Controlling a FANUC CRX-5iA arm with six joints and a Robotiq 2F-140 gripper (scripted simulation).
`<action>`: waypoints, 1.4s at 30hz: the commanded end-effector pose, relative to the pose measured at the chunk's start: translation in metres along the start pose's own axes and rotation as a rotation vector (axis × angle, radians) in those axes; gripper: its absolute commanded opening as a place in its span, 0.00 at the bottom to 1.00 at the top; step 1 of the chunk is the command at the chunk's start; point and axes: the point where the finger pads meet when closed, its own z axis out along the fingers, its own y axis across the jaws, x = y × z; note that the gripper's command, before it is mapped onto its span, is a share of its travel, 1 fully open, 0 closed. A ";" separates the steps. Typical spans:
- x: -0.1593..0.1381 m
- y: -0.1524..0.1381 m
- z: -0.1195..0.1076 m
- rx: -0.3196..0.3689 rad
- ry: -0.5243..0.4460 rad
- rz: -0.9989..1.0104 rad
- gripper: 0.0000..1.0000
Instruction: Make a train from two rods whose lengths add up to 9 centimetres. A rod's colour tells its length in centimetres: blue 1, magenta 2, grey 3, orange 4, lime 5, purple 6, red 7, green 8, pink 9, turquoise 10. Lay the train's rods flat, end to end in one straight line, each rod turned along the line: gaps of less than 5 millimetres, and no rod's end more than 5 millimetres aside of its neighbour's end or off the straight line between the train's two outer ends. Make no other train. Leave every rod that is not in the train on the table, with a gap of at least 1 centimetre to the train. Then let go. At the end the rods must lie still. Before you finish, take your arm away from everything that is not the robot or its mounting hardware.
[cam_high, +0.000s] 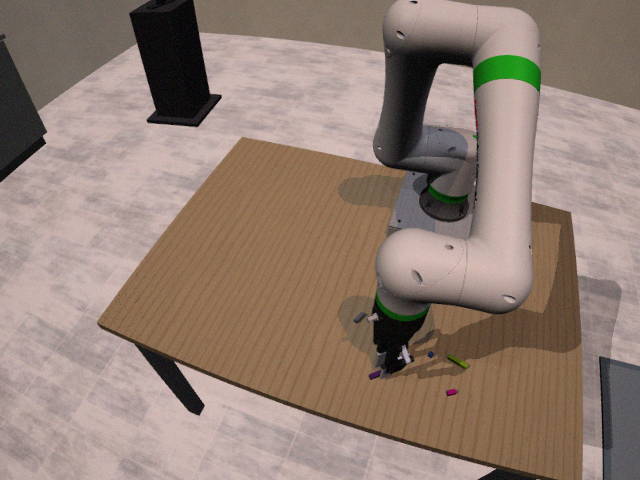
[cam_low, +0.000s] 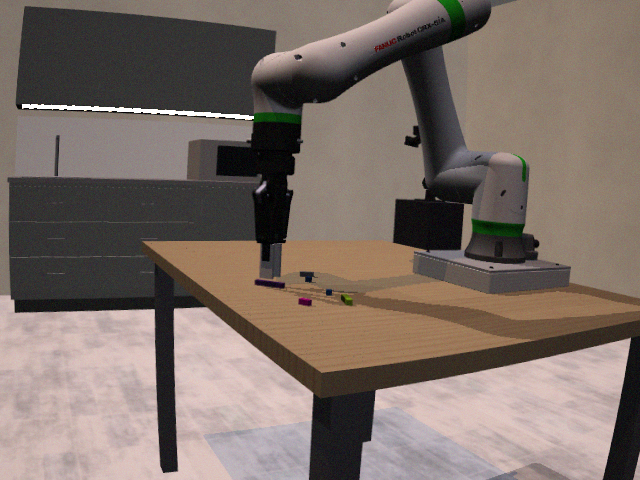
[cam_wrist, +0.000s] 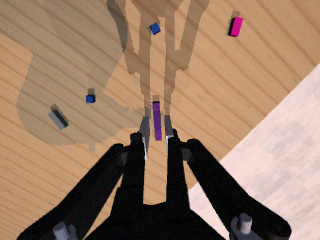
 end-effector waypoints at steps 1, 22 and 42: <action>0.000 0.000 0.000 0.000 0.000 0.000 0.15; 0.000 0.000 0.001 0.000 0.000 0.000 0.15; 0.000 0.000 0.015 0.000 0.000 0.000 0.15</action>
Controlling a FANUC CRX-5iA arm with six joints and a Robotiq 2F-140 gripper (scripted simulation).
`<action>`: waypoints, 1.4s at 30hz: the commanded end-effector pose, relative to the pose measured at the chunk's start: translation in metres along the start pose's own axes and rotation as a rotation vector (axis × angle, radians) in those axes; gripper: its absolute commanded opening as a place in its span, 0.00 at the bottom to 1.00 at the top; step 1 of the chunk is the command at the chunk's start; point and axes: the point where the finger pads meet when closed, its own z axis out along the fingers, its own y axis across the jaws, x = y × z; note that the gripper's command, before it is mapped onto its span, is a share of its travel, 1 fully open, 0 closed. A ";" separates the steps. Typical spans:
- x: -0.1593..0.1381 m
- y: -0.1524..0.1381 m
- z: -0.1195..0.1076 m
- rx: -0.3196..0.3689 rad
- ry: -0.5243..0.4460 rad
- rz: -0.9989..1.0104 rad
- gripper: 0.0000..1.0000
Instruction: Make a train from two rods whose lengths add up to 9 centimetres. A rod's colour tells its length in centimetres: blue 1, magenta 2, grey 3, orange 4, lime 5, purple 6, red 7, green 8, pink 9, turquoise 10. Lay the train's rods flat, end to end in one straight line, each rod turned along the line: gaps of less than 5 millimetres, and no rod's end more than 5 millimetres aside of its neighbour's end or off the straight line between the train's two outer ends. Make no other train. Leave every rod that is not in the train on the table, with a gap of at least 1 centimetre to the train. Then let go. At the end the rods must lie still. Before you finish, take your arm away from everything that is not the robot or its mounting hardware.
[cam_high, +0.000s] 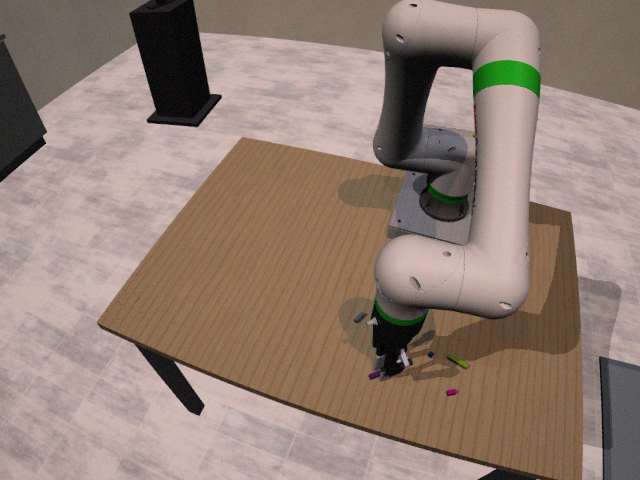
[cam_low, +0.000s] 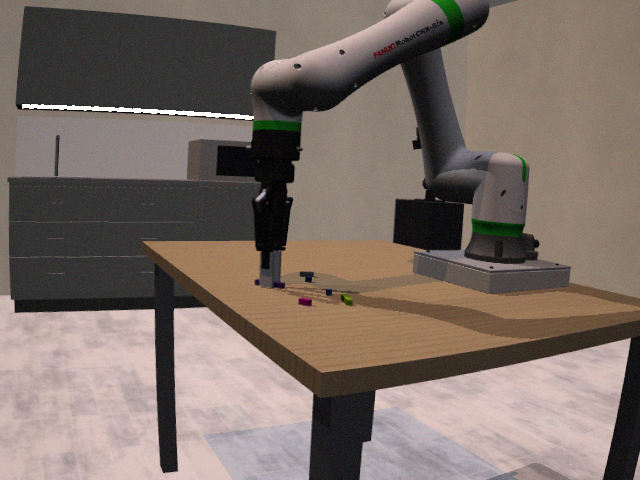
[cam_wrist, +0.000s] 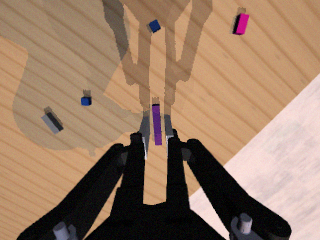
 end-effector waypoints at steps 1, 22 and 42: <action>0.000 0.000 0.001 0.000 0.000 0.000 0.15; 0.000 0.000 0.002 0.000 0.000 0.000 0.15; 0.000 0.000 0.002 0.000 0.000 0.000 0.03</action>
